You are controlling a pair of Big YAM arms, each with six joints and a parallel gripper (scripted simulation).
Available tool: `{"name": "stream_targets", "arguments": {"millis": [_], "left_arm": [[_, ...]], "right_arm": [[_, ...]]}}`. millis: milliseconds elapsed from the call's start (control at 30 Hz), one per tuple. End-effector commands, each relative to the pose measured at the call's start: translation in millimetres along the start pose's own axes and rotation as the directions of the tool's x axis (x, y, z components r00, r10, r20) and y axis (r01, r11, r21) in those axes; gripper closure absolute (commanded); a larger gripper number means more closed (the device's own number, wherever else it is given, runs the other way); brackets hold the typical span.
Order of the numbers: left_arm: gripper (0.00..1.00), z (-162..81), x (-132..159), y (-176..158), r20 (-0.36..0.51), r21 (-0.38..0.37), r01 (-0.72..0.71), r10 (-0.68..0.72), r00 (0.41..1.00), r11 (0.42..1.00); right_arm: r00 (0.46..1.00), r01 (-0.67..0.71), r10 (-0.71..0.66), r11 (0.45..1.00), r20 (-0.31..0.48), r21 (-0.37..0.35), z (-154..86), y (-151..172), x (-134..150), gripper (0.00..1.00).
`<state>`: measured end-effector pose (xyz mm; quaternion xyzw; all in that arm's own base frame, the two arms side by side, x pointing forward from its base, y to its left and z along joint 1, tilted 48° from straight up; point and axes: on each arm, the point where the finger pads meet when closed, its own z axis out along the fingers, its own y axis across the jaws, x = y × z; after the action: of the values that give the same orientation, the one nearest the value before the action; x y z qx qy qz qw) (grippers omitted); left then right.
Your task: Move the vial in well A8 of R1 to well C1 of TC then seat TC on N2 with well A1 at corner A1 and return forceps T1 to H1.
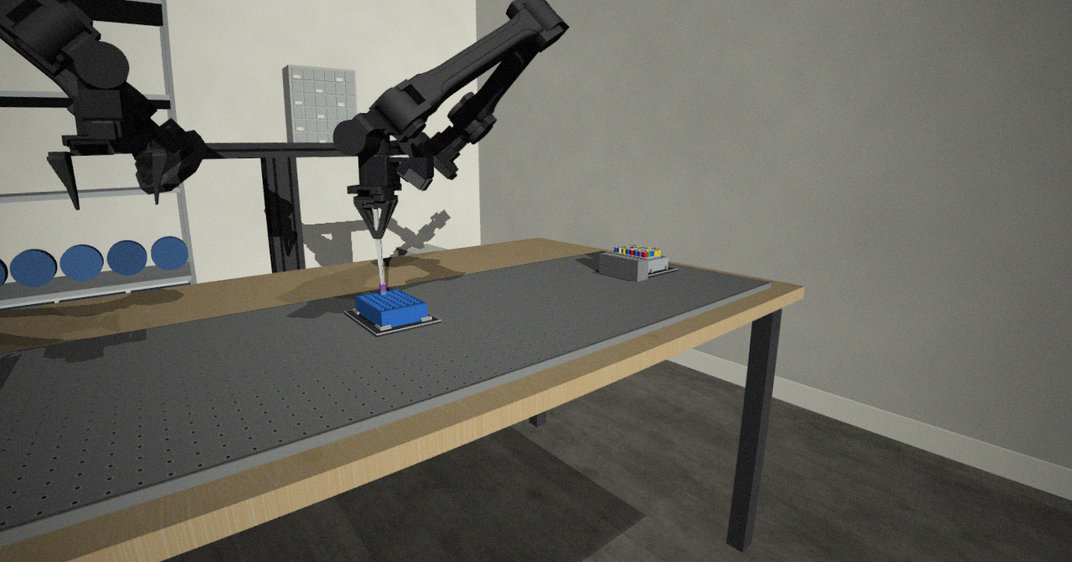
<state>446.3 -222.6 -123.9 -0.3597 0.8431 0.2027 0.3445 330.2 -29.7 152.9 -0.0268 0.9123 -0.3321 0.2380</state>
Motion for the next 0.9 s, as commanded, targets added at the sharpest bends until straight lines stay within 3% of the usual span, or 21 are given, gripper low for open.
{"name": "stream_targets", "arguments": {"millis": [0, 300, 500, 867], "left_arm": [[0.93, 5, -2, -1, 0.001, -0.001, 0.005, -0.005, 1.0, 1.0], [0.93, 5, -2, -1, 0.001, -0.001, 0.005, -0.005, 1.0, 1.0], [0.93, -21, -1, -9, 0.003, 0.031, 0.006, -0.006, 1.0, 0.999], [0.93, -28, -1, -13, 0.002, 0.037, 0.012, -0.012, 1.0, 0.999]], "right_arm": [[1.0, -0.017, 0.017, 1.0, 0.012, -0.001, -4, -3, -8, 0.0], [1.0, -0.017, 0.017, 1.0, 0.012, -0.001, -4, -3, -8, 0.0], [1.0, -0.017, 0.017, 1.0, 0.012, -0.001, -4, -3, -8, 0.0], [1.0, -0.017, 0.017, 1.0, 0.012, -0.001, -4, -3, -8, 0.0]]}}
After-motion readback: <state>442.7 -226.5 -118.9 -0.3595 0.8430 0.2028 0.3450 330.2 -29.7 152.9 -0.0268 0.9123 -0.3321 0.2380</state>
